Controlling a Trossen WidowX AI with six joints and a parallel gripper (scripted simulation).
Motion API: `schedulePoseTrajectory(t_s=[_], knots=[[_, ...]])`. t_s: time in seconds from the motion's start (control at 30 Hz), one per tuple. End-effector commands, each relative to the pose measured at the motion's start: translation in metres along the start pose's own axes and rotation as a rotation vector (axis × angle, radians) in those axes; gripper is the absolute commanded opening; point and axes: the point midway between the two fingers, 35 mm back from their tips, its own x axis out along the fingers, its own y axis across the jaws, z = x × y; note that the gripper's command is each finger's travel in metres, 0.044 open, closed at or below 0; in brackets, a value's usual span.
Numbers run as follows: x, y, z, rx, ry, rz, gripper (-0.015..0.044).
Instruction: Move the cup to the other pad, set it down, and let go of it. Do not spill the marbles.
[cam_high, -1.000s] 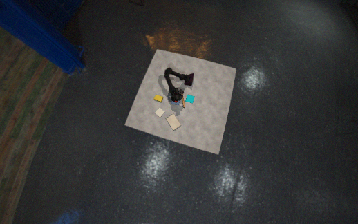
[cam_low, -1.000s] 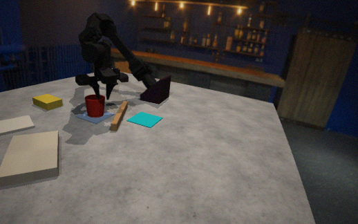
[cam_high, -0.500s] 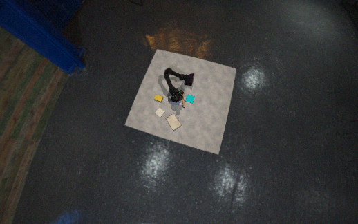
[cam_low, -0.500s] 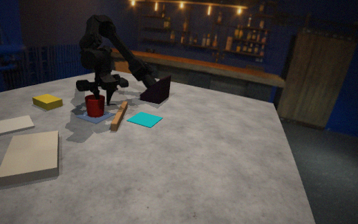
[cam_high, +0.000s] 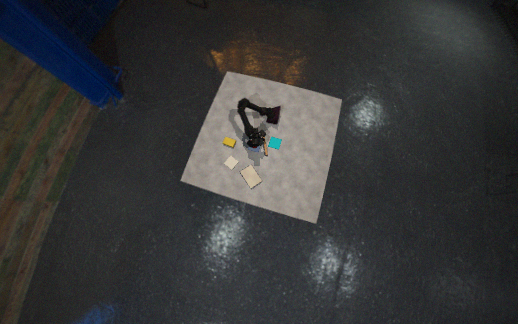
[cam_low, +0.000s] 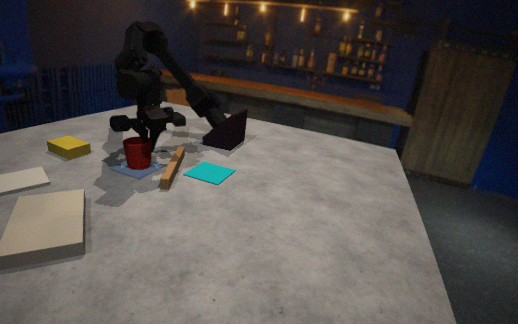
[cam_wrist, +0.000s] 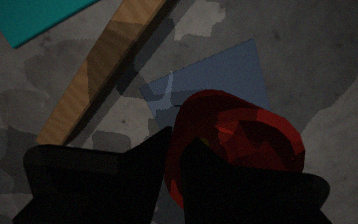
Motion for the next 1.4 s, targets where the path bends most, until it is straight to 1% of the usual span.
schedulePoseTrajectory(t_s=[0.0, 0.17, 0.7, 1.37], knots=[[0.0, 0.0, 0.0, 0.0, 0.001, 0.001, 0.0], [-0.007, 0.0, 0.001, -0.001, 0.001, 0.001, 0.0], [-0.054, -0.001, 0.001, -0.005, 0.004, -0.001, 0.0], [-0.052, -0.002, 0.001, -0.009, 0.006, -0.006, 0.0]])
